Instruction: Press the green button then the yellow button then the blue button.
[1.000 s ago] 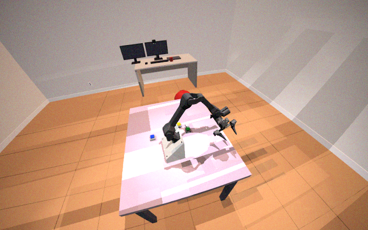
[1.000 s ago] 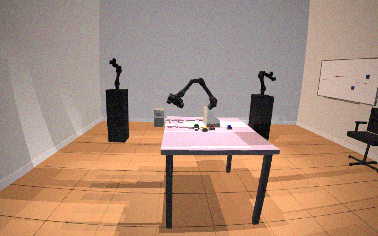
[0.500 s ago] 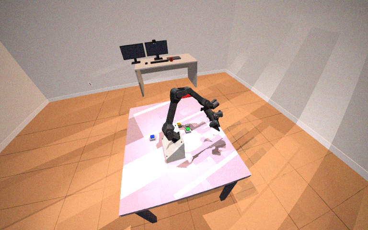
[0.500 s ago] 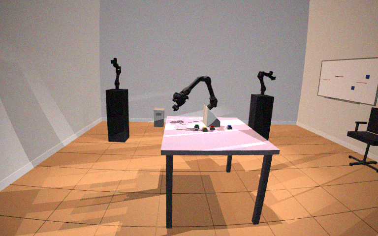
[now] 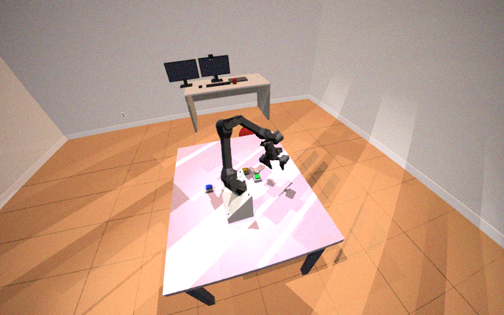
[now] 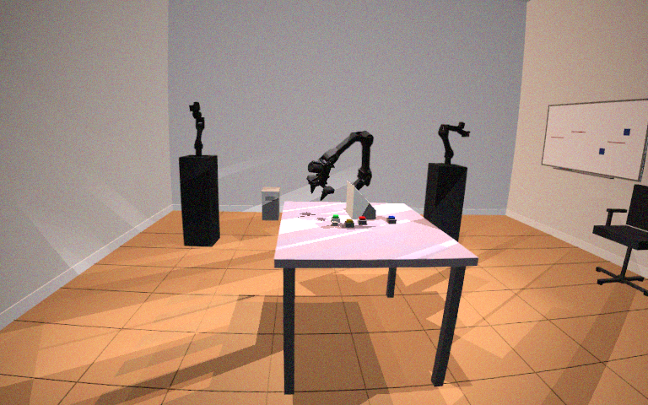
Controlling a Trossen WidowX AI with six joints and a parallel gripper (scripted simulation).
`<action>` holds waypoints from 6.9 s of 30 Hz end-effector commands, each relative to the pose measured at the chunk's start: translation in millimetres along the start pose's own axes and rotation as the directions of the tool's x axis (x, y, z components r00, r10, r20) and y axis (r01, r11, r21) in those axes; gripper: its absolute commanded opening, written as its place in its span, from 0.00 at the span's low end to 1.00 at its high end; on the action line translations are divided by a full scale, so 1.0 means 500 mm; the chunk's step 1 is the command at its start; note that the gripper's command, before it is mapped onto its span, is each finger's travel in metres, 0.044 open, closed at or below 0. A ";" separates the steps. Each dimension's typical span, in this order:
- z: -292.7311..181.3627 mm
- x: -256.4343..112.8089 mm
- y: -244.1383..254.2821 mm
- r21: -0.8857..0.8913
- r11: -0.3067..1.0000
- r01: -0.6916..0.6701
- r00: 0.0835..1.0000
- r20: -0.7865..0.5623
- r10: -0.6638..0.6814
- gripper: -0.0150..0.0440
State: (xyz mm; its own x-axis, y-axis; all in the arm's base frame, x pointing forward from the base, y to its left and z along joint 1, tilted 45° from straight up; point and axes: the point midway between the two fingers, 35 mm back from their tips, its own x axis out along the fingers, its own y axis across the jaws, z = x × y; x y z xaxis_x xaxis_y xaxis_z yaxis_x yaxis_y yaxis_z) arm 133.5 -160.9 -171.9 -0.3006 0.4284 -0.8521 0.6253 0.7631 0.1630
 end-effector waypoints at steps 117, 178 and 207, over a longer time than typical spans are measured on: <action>-0.049 -0.147 0.438 -0.740 0.619 -0.264 0.932 -0.031 0.360 0.29; -0.051 -0.063 0.472 -0.740 0.619 -0.265 0.932 -0.031 0.362 0.29; -0.519 -0.258 0.654 -0.734 0.626 -0.262 0.932 -0.025 0.361 0.29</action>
State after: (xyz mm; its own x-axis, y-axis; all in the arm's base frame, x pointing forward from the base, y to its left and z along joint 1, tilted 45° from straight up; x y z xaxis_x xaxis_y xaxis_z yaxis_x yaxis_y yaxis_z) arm 218.7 141.1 100.1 -0.0614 0.6621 -0.7469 -0.0635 0.7442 0.6650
